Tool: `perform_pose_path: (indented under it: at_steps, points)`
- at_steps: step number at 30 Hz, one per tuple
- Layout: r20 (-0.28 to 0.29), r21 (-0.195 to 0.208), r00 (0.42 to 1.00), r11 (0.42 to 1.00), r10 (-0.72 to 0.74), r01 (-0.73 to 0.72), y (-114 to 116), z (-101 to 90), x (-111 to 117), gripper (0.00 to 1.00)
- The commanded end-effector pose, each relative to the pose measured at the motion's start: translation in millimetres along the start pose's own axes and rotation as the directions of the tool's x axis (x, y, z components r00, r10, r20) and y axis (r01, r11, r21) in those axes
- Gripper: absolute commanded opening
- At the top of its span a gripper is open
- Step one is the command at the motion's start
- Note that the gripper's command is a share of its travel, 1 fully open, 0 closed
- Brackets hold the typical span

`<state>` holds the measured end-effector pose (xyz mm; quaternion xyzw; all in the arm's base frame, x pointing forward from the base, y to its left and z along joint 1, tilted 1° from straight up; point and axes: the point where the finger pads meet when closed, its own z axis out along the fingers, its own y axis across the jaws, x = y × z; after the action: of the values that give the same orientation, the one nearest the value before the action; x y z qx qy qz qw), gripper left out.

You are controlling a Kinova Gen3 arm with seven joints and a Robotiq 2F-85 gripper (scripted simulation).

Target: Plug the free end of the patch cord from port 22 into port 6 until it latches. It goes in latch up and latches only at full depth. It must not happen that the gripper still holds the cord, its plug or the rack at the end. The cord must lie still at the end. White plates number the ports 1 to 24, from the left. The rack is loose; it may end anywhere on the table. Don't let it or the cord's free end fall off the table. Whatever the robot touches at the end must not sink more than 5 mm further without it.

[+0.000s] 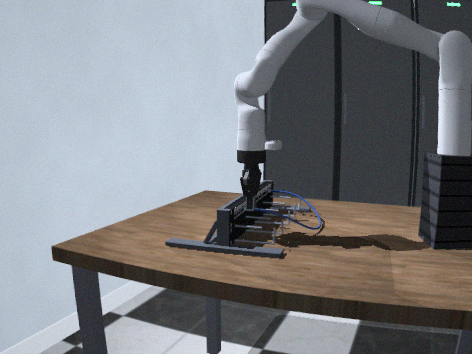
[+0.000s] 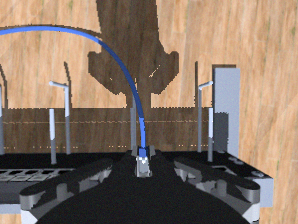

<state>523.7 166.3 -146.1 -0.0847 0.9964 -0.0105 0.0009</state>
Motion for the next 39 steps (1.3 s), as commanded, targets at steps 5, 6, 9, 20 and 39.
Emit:
perform_pose_path:
  at_steps: [5, 6, 9, 20, 39]
  points:
    - [0.018, -0.003, 1.0, 1.0, 0.003, -0.003, -0.1, -2.8, -8.5, 0.0]
    - [0.018, -0.003, 1.0, 1.0, 0.003, -0.003, -0.1, -2.8, -8.5, 0.0]
    - [0.017, -0.003, 1.0, 1.0, 0.003, -0.003, -0.1, -2.8, -8.4, 0.0]
    - [0.017, -0.003, 1.0, 1.0, 0.002, -0.002, -0.1, -3.1, -8.0, 0.0]
    - [0.009, -0.001, 1.0, 1.0, 0.001, -0.001, 0.0, -2.0, -4.1, 0.37]
